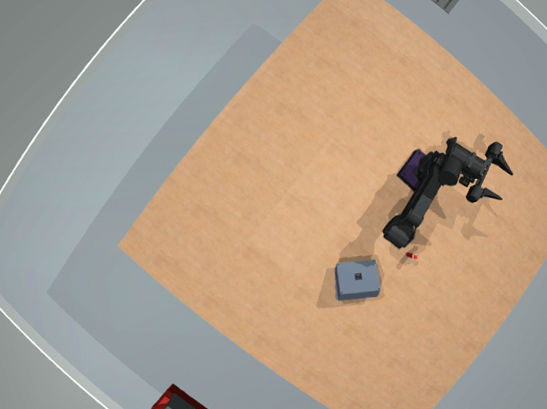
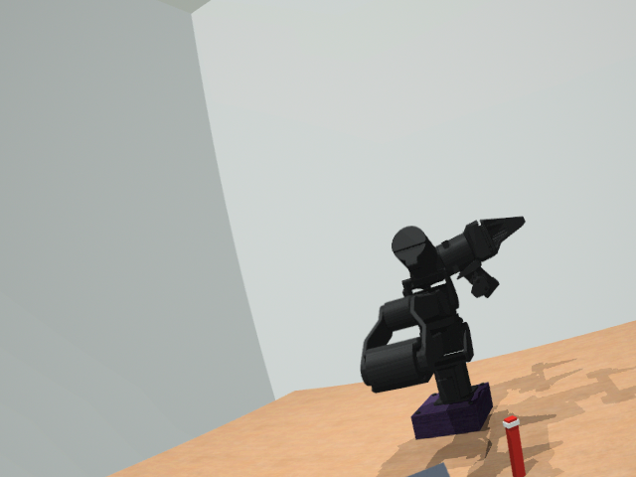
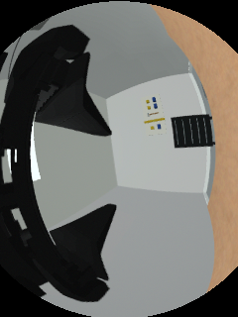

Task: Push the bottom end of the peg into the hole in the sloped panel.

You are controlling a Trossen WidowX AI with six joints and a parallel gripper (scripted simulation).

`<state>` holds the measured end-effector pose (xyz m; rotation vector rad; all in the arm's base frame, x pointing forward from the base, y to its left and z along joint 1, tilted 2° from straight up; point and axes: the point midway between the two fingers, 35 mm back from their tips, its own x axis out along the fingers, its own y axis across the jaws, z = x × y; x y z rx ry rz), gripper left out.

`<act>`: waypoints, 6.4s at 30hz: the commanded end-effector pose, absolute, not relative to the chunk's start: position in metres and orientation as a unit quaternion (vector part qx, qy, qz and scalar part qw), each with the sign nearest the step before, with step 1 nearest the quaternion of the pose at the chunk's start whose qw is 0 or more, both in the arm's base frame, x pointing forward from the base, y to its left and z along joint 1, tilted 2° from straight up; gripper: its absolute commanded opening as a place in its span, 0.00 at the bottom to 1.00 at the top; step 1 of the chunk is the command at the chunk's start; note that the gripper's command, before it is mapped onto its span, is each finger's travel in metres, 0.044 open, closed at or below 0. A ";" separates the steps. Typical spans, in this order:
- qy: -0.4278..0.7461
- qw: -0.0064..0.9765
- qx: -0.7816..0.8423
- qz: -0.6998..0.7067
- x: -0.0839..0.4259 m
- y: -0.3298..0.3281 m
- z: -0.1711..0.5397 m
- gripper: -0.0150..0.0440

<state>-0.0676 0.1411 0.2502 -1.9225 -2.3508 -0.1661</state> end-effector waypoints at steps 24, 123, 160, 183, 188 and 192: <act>-0.847 -0.001 -0.479 -0.231 -0.133 0.100 0.273 1.00; -0.489 0.333 0.211 -0.778 -0.097 -0.251 0.275 1.00; -0.164 0.577 0.315 -0.735 0.065 -0.297 0.235 1.00; 0.051 0.707 0.302 -0.638 0.167 -0.269 0.206 1.00; 0.097 0.731 0.292 -0.610 0.187 -0.257 0.198 1.00; 0.133 0.748 0.283 -0.586 0.203 -0.247 0.193 1.00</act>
